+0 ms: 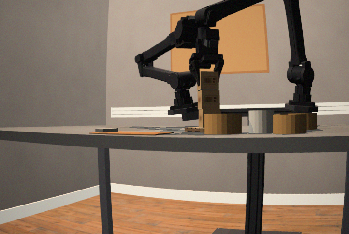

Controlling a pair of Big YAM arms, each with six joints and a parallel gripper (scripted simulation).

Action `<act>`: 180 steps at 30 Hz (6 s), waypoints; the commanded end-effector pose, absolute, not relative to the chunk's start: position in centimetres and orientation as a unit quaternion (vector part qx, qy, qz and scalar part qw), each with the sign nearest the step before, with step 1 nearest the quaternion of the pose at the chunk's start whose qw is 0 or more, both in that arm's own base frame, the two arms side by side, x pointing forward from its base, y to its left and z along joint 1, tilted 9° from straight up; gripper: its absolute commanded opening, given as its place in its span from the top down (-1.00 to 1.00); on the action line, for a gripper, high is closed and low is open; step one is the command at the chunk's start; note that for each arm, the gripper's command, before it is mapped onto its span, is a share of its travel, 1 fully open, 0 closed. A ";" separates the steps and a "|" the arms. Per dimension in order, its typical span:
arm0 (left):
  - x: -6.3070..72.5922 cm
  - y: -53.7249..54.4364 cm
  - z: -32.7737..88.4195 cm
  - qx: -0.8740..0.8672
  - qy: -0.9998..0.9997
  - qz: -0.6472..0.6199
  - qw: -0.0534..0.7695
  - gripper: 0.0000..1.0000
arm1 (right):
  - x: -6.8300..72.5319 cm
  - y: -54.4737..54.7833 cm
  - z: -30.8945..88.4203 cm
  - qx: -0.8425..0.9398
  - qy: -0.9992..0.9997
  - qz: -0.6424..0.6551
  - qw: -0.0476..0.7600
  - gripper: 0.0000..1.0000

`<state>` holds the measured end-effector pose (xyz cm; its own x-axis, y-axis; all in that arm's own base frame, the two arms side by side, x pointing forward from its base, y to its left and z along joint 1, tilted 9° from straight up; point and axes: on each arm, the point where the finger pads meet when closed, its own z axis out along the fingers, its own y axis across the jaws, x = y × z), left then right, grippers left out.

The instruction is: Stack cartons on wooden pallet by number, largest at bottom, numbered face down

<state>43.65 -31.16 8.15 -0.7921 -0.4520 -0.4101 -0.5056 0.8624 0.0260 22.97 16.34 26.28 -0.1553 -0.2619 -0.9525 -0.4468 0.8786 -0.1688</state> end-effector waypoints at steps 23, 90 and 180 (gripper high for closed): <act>43.7 -31.2 10.9 -0.264 0.940 0.050 0.210 -0.67 | 23.2 16.4 29.4 -0.221 0.746 0.086 0.622 -1.00; 30.6 -32.8 6.4 0.183 0.953 -0.004 0.243 -0.66 | 20.5 14.5 24.8 -0.645 0.685 0.042 0.335 -1.00; 21.7 -32.1 -7.2 0.472 0.839 -0.052 0.265 -0.66 | 17.1 14.7 26.5 -0.676 0.647 0.202 0.289 -1.00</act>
<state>20.18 -30.86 -7.48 -0.4163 0.7804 -0.4666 0.8273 0.5380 0.1616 16.33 14.61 24.39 0.0480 -0.7673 -0.6395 -0.9966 0.0062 -0.0821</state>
